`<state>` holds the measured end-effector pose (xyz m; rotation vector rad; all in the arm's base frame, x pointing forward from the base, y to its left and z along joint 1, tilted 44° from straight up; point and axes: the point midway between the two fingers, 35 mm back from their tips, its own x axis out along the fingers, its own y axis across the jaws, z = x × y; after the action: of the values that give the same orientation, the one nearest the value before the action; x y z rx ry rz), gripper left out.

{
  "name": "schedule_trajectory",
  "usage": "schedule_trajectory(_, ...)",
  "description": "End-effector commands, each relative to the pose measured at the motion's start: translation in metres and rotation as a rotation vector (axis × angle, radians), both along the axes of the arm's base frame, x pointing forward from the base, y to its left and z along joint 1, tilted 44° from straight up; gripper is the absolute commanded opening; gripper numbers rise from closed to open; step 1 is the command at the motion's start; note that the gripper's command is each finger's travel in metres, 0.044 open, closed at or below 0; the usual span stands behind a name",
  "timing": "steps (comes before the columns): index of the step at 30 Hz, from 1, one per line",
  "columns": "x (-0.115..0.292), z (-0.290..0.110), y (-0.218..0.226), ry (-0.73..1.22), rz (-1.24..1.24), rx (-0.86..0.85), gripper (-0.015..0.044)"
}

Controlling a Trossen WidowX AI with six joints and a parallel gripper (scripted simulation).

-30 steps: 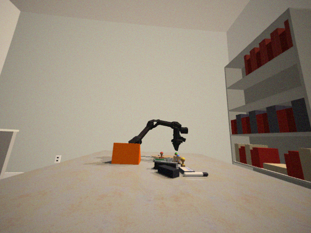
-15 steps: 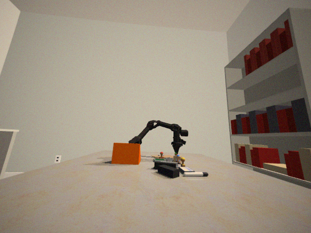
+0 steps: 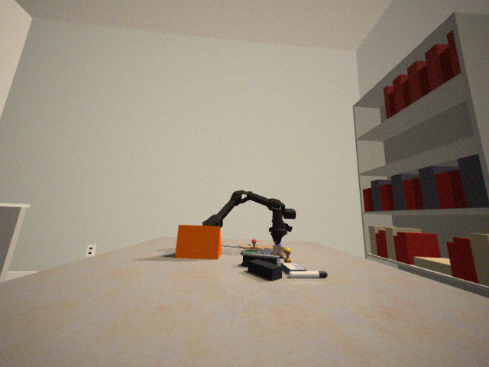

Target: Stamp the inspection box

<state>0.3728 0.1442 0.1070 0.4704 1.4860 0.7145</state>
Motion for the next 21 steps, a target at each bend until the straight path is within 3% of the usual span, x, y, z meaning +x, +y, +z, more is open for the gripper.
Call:
schedule_trajectory(1,-0.0021,-0.0055,0.0052,0.008,-0.005,0.006,0.0219)
schedule_trajectory(21,-0.0028,-0.0083,0.008,0.008,-0.005,0.007,0.0219)
